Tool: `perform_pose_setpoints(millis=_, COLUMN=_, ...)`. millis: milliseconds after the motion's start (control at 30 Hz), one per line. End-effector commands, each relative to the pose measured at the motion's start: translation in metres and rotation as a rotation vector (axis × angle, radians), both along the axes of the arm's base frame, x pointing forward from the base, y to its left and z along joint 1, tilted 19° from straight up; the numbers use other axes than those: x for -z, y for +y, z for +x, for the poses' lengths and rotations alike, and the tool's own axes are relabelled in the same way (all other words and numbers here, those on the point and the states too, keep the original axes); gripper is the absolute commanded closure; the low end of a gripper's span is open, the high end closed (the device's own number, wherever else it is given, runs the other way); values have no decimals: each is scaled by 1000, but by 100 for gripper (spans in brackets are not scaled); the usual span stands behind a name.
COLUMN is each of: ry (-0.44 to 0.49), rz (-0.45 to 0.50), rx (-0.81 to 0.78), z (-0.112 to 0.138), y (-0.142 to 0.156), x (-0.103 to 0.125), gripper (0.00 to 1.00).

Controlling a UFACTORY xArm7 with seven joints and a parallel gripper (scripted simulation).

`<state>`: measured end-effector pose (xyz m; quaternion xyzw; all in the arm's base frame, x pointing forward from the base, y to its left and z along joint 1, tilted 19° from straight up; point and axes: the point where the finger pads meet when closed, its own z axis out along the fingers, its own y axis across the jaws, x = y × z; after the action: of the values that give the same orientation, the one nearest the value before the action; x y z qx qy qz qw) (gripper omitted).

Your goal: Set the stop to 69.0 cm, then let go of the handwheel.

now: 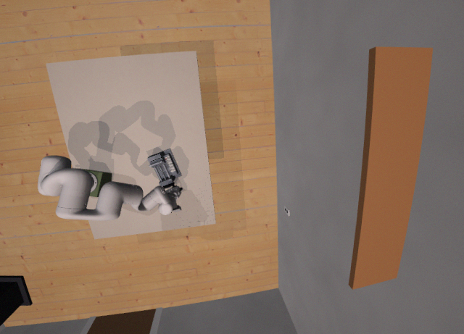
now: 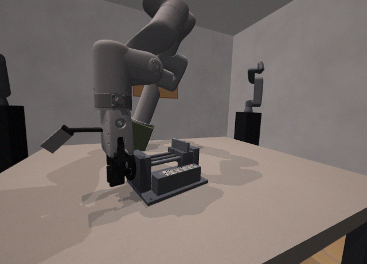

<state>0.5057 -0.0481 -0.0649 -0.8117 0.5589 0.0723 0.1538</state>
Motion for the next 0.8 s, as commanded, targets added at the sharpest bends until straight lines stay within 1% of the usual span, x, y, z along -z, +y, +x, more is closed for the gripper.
perform_pose_setpoints(millis=0, ry=-2, rz=-2, rx=2, z=1, y=-2, x=-4, gripper=94)
perform_pose_setpoints(millis=767, ry=-2, rz=-2, rx=2, z=1, y=-6, x=-13, gripper=94)
